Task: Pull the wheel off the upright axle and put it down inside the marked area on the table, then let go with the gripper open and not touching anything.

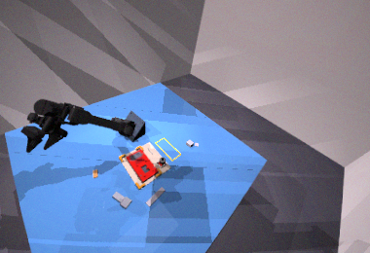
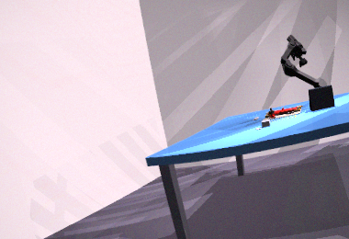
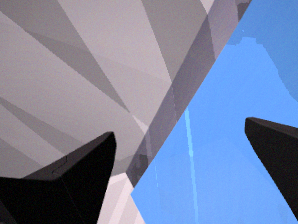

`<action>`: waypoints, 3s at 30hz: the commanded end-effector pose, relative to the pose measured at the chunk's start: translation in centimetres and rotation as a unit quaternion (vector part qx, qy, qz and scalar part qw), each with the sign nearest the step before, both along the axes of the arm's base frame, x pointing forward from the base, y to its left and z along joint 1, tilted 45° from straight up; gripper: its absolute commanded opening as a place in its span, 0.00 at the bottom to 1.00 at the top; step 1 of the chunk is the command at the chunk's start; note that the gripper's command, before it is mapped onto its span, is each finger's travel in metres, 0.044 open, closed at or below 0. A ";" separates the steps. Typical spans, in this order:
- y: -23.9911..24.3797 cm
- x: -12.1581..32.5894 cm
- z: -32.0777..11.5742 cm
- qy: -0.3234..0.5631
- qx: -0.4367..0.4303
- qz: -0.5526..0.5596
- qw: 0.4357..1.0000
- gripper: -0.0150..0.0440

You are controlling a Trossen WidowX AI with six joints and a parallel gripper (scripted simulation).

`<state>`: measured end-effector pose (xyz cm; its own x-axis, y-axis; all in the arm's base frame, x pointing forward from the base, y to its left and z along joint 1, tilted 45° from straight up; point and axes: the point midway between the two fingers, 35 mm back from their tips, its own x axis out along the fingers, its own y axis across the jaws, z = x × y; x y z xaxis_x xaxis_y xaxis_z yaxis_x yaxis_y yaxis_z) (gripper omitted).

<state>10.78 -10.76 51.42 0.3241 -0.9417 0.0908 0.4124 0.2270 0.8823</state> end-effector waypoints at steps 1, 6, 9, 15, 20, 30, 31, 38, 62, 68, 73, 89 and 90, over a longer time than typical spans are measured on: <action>0.0 0.0 0.0 -0.001 0.000 0.001 1.000 0.89; -0.4 -1.6 0.3 -0.032 0.009 0.029 0.999 0.76; -1.3 -2.9 0.3 -0.061 0.023 0.055 0.996 0.76; -4.2 -4.7 -0.1 -0.097 0.061 0.093 0.989 0.76; -7.3 -4.9 -1.4 -0.111 0.110 0.122 0.980 0.76; -12.1 -0.8 -5.6 -0.061 0.201 0.189 0.959 0.76; -12.6 -0.1 -6.2 -0.055 0.213 0.195 0.956 0.76; -14.6 5.4 -10.9 0.016 0.293 0.239 0.925 0.76; -2.4 24.4 -29.6 0.495 0.344 0.376 0.704 0.76; 3.7 26.2 -34.1 0.634 0.279 0.383 0.611 0.76; 9.1 26.6 -37.3 0.737 0.195 0.378 0.526 0.76; 22.5 24.2 -43.2 0.899 -0.109 0.310 0.291 0.76; 22.5 24.2 -43.2 0.899 -0.109 0.310 0.291 0.76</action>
<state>34.70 12.35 8.21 0.1373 -0.6705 -0.7291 -0.0134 0.7347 -0.6782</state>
